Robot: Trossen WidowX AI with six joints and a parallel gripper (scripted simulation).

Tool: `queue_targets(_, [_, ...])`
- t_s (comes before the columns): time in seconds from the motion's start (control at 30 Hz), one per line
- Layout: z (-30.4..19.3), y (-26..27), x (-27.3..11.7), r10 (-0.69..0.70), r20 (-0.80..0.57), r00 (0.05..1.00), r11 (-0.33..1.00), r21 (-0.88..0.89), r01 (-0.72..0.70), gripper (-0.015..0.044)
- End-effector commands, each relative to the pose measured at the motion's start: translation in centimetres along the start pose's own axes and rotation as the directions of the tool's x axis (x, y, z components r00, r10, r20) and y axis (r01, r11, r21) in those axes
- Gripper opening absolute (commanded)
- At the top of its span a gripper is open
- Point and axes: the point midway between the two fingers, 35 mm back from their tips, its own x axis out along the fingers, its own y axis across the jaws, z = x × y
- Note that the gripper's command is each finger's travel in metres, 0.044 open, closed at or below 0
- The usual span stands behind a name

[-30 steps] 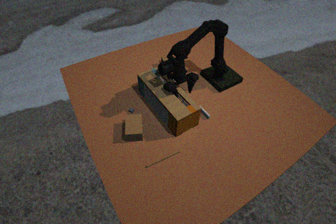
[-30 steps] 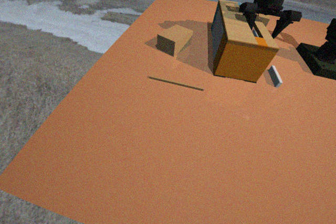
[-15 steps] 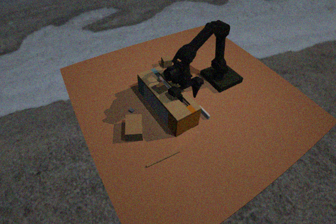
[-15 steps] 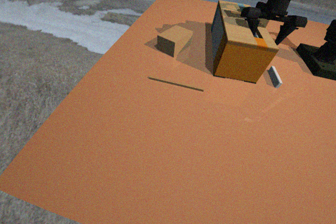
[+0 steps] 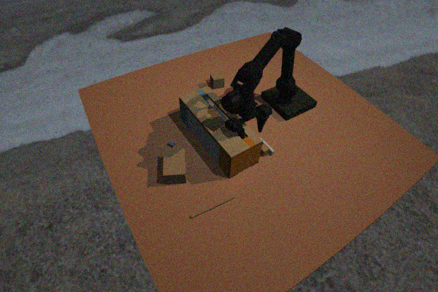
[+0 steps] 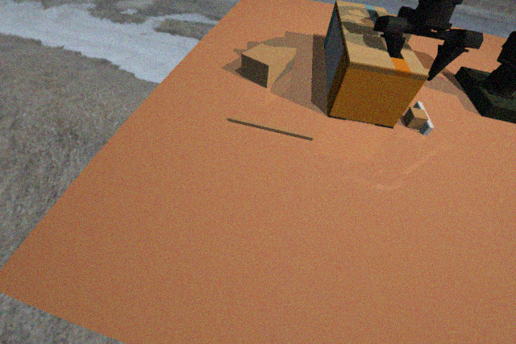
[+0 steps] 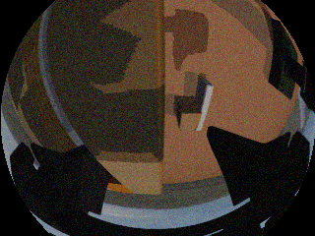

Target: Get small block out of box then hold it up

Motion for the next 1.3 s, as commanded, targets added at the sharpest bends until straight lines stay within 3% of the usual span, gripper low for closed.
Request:
queue_targets(0.0, [-0.6, 0.3, -1.7, 0.006, 0.001, 1.000, 1.000, 0.004, -0.006, 0.0400])
queue_targets(0.13, [-1.6, 0.1, -5.7, 0.004, 0.000, 1.000, 1.000, 0.001, -0.004, 0.0400])
queue_targets(0.4, [-1.6, 0.1, -5.5, 0.003, 0.000, 1.000, 1.000, 0.005, -0.003, 0.0400])
queue_targets(0.43, [-1.6, 0.1, -5.6, 0.010, 0.004, 1.000, 1.000, -0.015, -0.010, 0.0374])
queue_targets(0.57, [-2.3, 0.1, -5.7, 0.059, 0.044, 0.997, 0.922, -0.384, -0.037, 0.0285])
queue_targets(0.73, [-3.0, -0.5, -5.5, 0.092, 0.092, 0.991, 0.581, -0.814, 0.022, 0.0285])
queue_targets(0.87, [-3.6, -0.9, -5.4, 0.121, 0.130, 0.984, 0.190, -0.976, 0.106, 0.0285])
queue_targets(1.07, [-4.3, -1.6, -5.2, 0.167, 0.180, 0.970, -0.413, -0.880, 0.234, 0.0285])
queue_targets(1.27, [-4.8, -2.0, -5.1, 0.198, 0.208, 0.958, -0.711, -0.642, 0.286, 0.0285])
